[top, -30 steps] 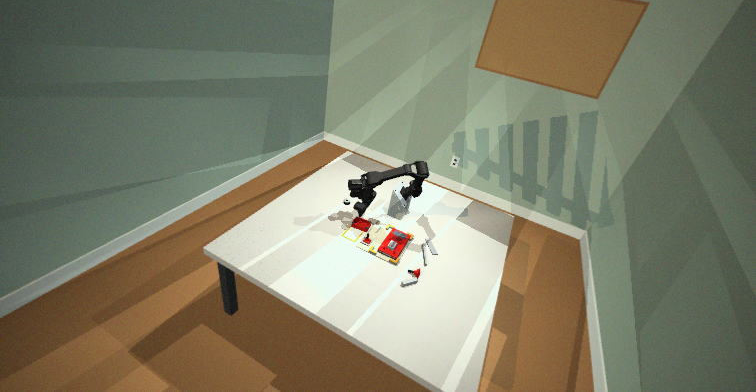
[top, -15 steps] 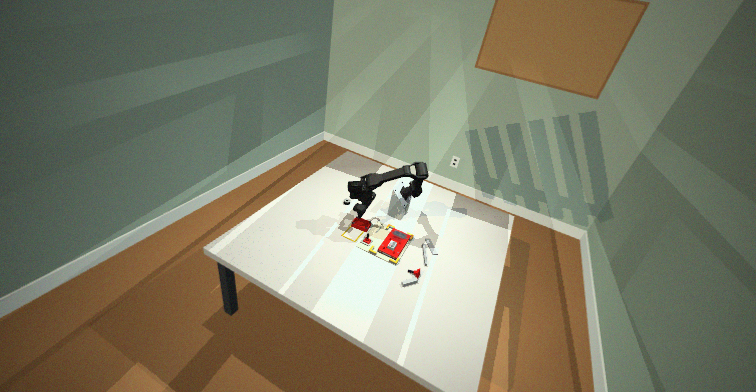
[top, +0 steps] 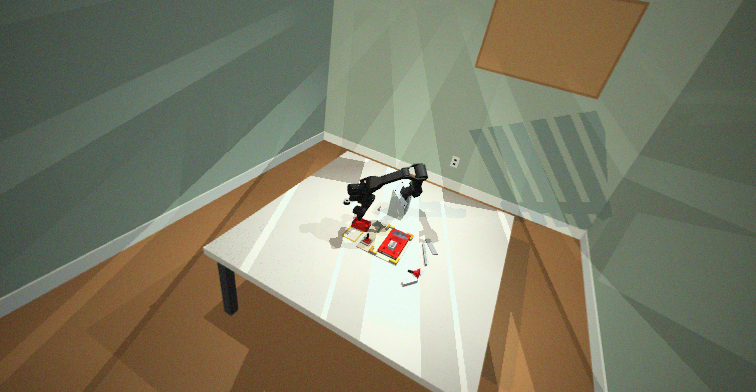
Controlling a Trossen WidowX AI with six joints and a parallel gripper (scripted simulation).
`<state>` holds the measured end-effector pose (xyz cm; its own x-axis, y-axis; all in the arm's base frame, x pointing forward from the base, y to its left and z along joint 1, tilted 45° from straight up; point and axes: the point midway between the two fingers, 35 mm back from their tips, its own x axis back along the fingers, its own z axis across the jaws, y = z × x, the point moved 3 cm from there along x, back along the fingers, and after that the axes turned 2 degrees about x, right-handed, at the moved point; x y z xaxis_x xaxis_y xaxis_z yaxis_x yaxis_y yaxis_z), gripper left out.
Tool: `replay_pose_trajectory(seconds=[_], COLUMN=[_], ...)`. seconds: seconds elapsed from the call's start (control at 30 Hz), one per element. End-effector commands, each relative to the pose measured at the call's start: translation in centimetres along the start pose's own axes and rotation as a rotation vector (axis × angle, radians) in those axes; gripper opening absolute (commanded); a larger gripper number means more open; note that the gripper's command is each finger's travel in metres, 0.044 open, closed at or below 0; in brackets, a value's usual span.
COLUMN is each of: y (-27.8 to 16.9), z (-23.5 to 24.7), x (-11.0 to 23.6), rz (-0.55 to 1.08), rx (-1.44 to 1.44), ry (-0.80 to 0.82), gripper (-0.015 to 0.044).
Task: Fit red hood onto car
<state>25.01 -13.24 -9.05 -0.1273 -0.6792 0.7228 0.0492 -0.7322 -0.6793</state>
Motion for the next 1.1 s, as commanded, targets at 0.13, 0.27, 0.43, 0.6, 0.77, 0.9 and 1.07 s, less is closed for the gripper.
replay_pose_trajectory(seconds=[0.13, 0.27, 0.43, 0.6, 0.77, 0.9, 1.07], y=[-0.2, -0.2, -0.3, -0.3, -0.3, -0.3, -0.3], z=[-0.2, -0.2, -0.2, -0.2, -0.2, -0.2, -0.2], x=[-1.3, -1.7, -2.2, -2.7, -3.2, -3.6, -3.9], rz=[0.014, 0.014, 0.014, 0.015, 0.015, 0.016, 0.016], rx=[-0.010, -0.009, -0.009, -0.009, -0.009, -0.009, -0.009], ry=[-0.006, -0.006, -0.006, -0.006, -0.006, -0.006, -0.006], gripper=[0.0440, 0.0440, 0.0440, 0.0440, 0.0440, 0.0440, 0.0440])
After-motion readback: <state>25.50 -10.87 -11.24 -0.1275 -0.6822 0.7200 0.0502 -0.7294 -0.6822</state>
